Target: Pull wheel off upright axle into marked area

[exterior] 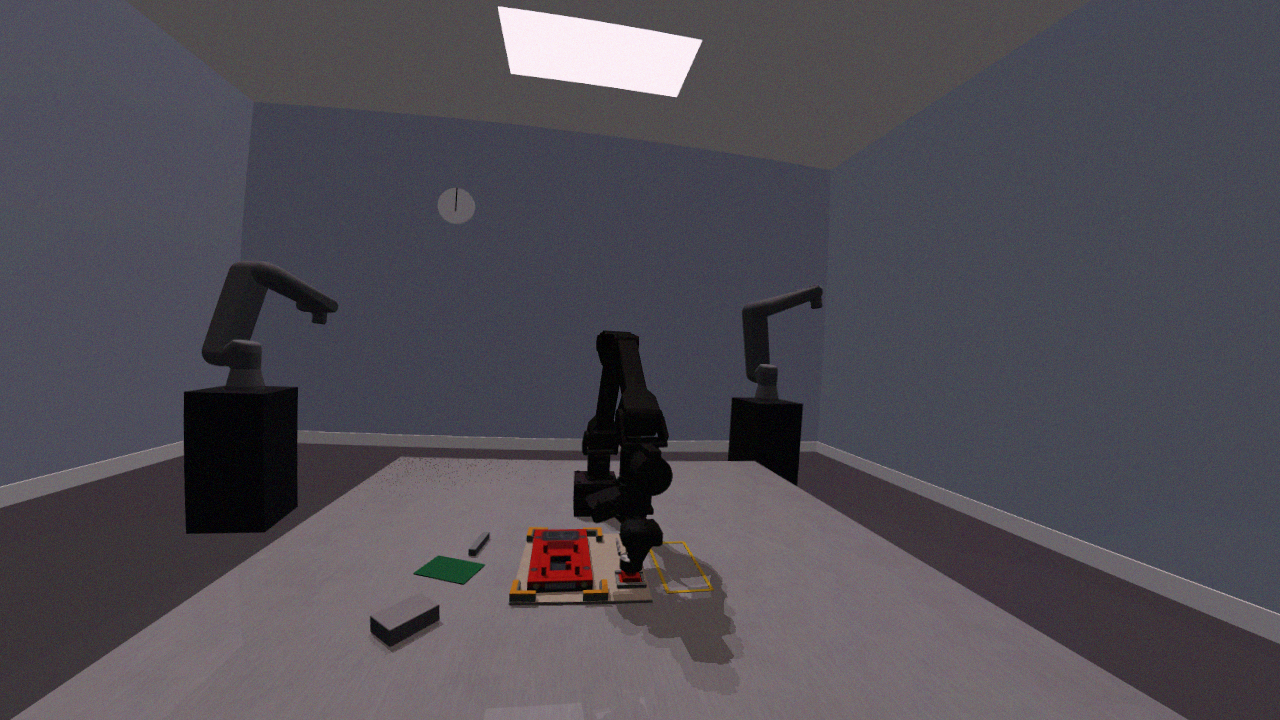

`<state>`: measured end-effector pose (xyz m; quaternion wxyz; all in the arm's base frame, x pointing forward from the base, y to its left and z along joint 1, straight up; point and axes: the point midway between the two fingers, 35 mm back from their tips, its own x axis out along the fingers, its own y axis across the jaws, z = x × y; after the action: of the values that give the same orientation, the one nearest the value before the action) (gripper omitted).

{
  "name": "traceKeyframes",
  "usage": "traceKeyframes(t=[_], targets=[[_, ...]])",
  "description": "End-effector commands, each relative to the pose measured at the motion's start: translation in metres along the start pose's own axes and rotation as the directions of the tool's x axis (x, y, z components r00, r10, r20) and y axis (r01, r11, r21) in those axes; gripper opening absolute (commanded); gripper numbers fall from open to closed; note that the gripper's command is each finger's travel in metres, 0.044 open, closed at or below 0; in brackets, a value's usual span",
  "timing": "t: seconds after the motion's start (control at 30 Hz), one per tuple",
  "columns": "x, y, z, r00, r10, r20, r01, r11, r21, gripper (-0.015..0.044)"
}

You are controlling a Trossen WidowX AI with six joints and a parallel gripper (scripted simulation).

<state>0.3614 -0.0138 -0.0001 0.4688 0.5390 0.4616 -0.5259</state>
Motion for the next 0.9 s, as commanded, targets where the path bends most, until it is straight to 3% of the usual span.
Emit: traceKeyframes(t=[0.0, 0.5, 0.7, 0.87], targets=[[0.0001, -0.0006, 0.0, 1.0, -0.003, 0.0, 0.003, 1.0, 0.0, 0.0267], [0.0001, -0.0006, 0.0, 1.0, -0.003, 0.0, 0.003, 1.0, 0.0, 0.0167], [-0.001, -0.0006, 0.0, 1.0, -0.002, 0.0, 0.002, 1.0, 0.0, 0.0009], [-0.0026, -0.0005, 0.0, 1.0, -0.002, 0.001, 0.002, 1.0, 0.0, 0.0]])
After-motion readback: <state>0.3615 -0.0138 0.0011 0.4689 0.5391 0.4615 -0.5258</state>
